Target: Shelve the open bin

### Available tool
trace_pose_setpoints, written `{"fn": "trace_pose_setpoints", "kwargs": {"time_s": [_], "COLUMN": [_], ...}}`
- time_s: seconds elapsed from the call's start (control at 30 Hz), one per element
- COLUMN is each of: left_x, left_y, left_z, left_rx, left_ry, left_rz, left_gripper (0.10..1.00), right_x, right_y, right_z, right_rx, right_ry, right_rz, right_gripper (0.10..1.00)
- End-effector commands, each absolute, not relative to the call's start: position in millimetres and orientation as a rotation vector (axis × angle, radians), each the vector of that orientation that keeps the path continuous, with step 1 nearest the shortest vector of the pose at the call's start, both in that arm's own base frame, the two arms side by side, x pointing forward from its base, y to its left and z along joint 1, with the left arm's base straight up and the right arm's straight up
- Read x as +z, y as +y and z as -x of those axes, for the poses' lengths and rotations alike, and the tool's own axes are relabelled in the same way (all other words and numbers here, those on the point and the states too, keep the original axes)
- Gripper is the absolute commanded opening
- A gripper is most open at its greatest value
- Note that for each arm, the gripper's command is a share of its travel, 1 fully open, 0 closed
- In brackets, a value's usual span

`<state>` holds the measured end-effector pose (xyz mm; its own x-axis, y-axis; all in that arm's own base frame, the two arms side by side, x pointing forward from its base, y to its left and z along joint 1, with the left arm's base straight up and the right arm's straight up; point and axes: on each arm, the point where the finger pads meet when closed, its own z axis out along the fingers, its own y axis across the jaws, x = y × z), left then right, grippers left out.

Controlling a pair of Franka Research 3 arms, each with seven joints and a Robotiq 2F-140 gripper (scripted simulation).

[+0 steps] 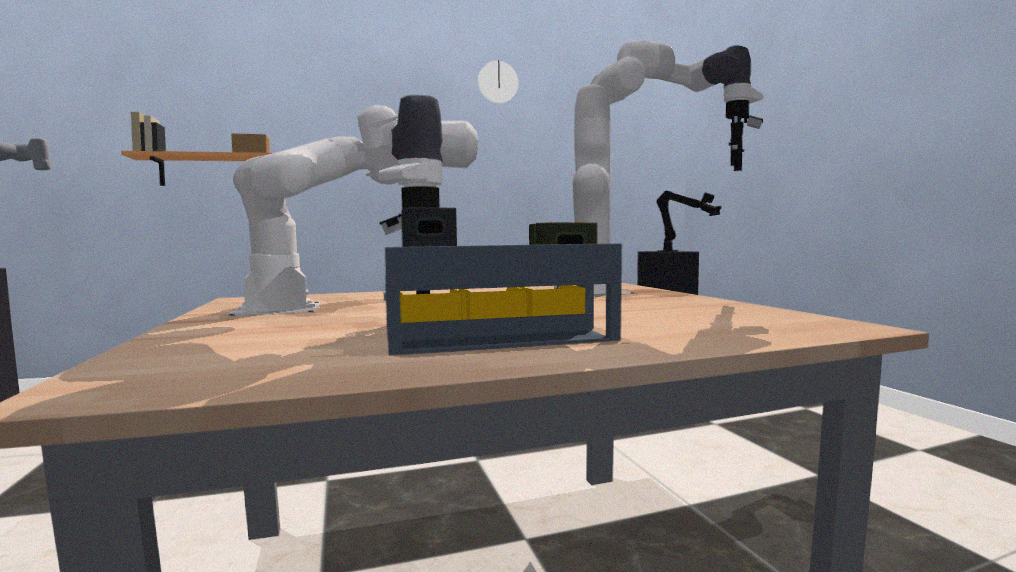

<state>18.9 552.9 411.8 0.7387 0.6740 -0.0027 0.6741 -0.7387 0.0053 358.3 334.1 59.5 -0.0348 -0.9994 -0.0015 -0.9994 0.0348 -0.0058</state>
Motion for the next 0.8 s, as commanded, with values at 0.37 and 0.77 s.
{"fn": "trace_pose_setpoints", "kwargs": {"time_s": [0.37,0.77], "left_x": [411.9,411.9], "left_y": [552.9,552.9], "left_z": [-18.9,-18.9], "left_rx": [-0.001,-0.001], "left_ry": [1.133,1.133], "left_rz": [-2.924,-2.924], "left_gripper": [1.000,1.000], "right_x": [69.4,78.0], "right_y": [334.3,334.3], "right_z": [-345.9,-345.7], "right_rx": [0.000,0.000], "right_ry": [2.265,2.265], "right_rz": [2.177,2.177], "right_gripper": [0.099,0.099]}}
